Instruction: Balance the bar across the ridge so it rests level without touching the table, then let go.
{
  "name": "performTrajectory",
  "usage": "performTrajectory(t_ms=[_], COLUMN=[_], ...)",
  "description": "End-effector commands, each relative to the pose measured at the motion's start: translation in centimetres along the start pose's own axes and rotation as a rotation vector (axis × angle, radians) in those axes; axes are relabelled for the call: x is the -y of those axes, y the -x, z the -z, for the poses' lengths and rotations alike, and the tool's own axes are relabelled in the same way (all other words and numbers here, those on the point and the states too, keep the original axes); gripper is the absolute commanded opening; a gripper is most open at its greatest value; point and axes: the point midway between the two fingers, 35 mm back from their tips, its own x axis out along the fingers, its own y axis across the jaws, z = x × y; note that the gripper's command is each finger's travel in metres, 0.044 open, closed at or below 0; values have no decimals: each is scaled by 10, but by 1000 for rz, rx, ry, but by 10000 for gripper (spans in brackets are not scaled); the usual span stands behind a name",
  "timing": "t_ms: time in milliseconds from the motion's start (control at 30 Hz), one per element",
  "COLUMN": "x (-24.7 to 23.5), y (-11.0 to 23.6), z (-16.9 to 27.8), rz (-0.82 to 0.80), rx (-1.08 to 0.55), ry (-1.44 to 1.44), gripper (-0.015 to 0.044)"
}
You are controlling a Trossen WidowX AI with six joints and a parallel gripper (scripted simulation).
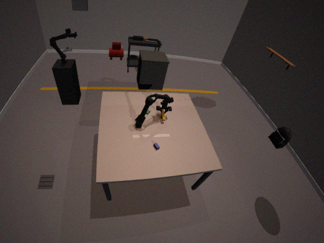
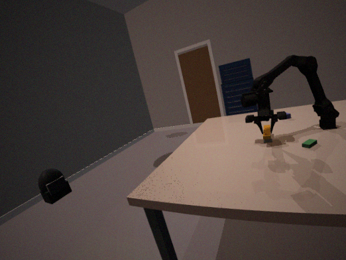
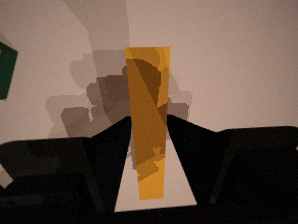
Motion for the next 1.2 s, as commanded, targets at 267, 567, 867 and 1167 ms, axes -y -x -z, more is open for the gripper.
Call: performTrajectory(t_ms=[267,567,867,1167], x=[0,4,0,0], y=[0,38,100,100], z=[0,-2,0,0], rz=[0,0,0,0], rx=[0,0,0,0], ry=[0,0,0,0], gripper=[395,440,440,440])
